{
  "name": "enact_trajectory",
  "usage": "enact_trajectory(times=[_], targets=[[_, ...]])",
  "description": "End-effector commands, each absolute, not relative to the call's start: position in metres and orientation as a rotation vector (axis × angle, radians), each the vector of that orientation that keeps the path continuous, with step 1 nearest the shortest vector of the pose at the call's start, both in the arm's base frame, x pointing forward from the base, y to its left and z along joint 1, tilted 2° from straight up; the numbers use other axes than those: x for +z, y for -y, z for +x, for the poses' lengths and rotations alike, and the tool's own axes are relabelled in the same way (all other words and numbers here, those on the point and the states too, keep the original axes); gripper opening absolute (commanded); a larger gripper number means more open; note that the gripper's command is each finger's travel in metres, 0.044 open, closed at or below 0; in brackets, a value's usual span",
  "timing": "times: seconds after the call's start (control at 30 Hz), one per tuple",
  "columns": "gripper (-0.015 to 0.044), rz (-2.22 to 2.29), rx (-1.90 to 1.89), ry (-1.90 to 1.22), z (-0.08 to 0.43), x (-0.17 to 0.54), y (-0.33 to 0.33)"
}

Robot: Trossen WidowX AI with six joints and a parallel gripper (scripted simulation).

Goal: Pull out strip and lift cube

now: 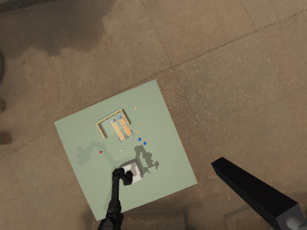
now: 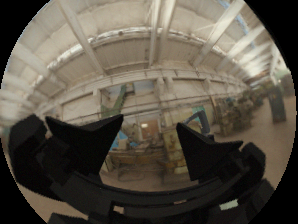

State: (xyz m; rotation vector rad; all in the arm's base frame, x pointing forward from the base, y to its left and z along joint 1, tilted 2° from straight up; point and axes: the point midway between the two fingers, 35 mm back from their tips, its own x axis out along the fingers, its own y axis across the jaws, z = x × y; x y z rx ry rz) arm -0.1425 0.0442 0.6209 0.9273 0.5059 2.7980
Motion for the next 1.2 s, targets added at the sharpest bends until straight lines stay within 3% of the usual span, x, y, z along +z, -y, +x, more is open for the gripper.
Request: enact_trajectory(times=[0.0, 0.3, 0.57, 0.9, 1.17], targets=[[0.0400, 0.923, 2.791, -0.501, -0.143, 0.620, -0.046], [0.0400, 0.721, 2.435, -0.303, -0.158, 0.574, -0.135], [0.0400, 0.570, 2.084, -0.231, -0.122, 0.531, -0.220], [0.0400, 0.381, 1.606, -0.185, -0.014, 0.459, -0.296], [0.0400, 0.253, 1.214, -0.176, 0.102, 0.399, -0.304]])
